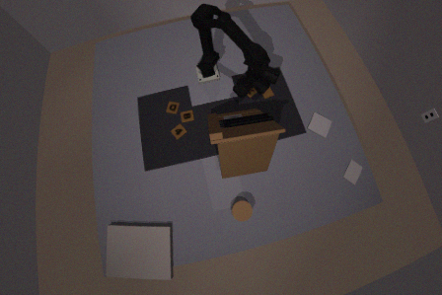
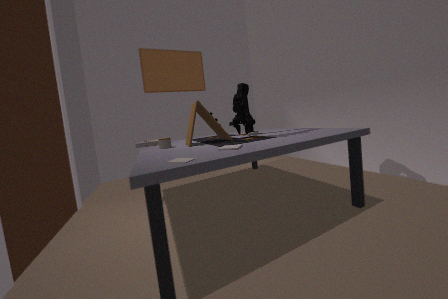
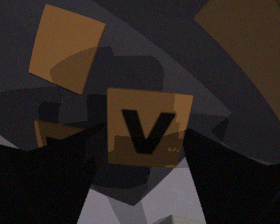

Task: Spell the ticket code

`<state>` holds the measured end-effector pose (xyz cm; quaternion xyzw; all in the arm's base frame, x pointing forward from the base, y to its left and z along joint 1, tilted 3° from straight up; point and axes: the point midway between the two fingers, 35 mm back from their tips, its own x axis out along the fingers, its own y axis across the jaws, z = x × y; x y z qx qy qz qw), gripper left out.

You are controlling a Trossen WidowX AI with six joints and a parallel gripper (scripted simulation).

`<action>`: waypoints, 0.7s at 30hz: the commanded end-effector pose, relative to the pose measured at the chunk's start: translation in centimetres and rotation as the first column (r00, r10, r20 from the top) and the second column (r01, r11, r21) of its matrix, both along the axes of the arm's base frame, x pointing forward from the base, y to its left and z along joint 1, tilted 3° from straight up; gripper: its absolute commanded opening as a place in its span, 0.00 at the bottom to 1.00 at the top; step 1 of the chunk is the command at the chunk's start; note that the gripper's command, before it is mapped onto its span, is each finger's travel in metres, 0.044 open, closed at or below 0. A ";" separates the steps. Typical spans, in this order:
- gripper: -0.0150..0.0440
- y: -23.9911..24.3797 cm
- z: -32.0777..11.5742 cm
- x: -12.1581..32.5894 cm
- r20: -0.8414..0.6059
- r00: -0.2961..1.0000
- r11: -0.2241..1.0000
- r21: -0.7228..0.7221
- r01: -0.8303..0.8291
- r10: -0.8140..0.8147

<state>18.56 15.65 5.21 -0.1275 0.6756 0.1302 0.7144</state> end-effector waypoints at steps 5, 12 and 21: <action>0.25 0.0 0.4 0.1 0.007 1.000 1.000 0.000 0.004 -0.004; 0.25 0.2 0.4 0.4 0.022 1.000 1.000 0.000 0.006 -0.006; 0.25 2.5 3.0 5.8 0.242 0.964 0.994 0.050 0.101 -0.111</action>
